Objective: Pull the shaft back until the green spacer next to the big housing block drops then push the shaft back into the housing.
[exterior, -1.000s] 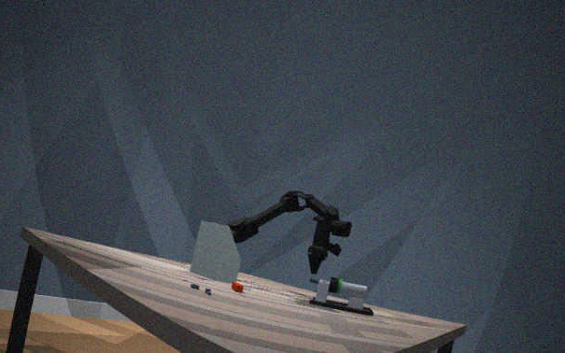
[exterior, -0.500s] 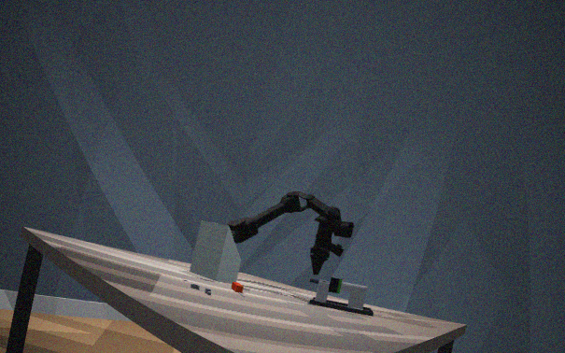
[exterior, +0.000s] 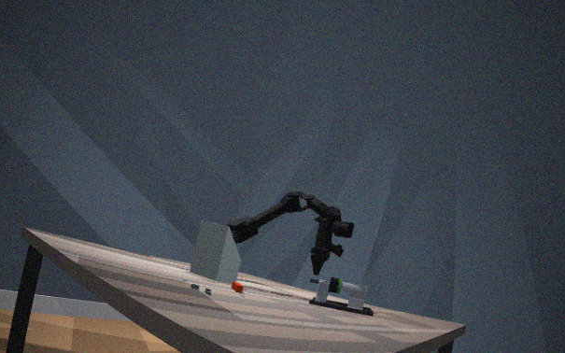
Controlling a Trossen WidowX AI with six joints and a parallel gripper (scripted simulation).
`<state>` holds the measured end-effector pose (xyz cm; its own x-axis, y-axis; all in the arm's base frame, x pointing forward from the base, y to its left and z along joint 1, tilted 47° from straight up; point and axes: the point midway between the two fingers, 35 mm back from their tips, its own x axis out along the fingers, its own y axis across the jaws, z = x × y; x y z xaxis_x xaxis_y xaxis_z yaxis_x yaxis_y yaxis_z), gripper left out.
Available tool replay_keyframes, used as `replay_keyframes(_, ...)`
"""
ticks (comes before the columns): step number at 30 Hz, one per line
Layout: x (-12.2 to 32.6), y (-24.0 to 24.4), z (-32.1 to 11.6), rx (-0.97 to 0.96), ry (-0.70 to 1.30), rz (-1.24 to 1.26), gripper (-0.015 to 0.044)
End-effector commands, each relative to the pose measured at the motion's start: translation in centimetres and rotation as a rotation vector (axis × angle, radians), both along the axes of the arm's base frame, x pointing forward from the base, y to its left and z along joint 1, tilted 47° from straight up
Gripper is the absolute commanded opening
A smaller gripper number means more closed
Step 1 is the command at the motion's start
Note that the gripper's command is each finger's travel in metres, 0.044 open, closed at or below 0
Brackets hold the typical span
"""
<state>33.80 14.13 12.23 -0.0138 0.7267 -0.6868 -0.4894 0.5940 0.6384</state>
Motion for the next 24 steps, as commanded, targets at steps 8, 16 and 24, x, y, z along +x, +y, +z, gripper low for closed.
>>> replay_keyframes(8, 0.0, 1.2, -1.0, 0.004, 0.004, 0.000, 0.0440)
replay_keyframes(16, -0.1, 2.2, -1.9, 0.005, 0.004, 0.000, 0.0440)
replay_keyframes(24, -0.2, 3.1, -2.7, 0.006, 0.004, 0.000, 0.0440)
